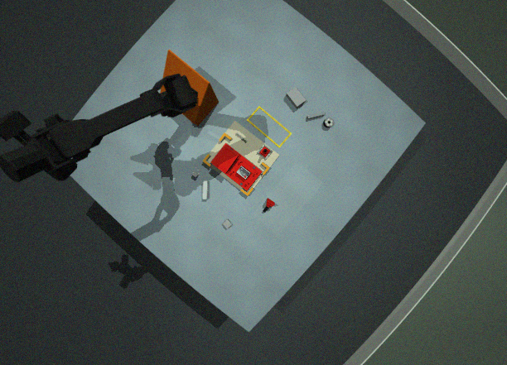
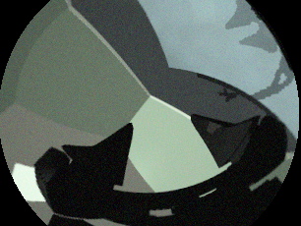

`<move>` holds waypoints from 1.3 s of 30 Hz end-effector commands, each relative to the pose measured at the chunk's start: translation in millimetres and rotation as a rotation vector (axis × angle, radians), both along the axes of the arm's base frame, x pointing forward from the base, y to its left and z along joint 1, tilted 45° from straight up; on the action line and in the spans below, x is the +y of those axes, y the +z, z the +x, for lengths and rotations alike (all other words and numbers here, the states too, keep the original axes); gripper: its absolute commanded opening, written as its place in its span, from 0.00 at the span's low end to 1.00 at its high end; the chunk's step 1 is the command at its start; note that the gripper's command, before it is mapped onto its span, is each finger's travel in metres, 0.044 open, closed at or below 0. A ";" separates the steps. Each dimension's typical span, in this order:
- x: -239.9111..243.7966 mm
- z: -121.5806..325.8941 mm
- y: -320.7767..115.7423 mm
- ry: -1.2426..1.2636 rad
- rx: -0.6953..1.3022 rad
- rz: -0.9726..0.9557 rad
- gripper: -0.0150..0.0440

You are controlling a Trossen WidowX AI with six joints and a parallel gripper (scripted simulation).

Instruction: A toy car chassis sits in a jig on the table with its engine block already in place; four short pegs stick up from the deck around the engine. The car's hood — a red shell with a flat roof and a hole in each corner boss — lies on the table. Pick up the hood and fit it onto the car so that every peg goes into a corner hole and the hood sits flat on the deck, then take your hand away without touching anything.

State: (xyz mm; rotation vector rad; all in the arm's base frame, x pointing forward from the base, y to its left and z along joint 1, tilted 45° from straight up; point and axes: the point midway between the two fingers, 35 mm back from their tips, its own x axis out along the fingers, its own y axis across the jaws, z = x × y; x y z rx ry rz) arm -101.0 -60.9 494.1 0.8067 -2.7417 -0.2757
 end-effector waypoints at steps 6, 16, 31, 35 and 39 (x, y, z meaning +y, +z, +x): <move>-96.5 -8.9 -57.9 0.277 -0.046 0.372 1.00; -192.1 61.2 -140.9 0.633 0.130 0.861 1.00; -202.7 236.0 -264.8 1.093 0.851 1.459 1.00; -179.4 275.8 -299.0 1.160 1.135 1.592 1.00; -147.4 308.6 -331.4 1.191 1.463 1.692 1.00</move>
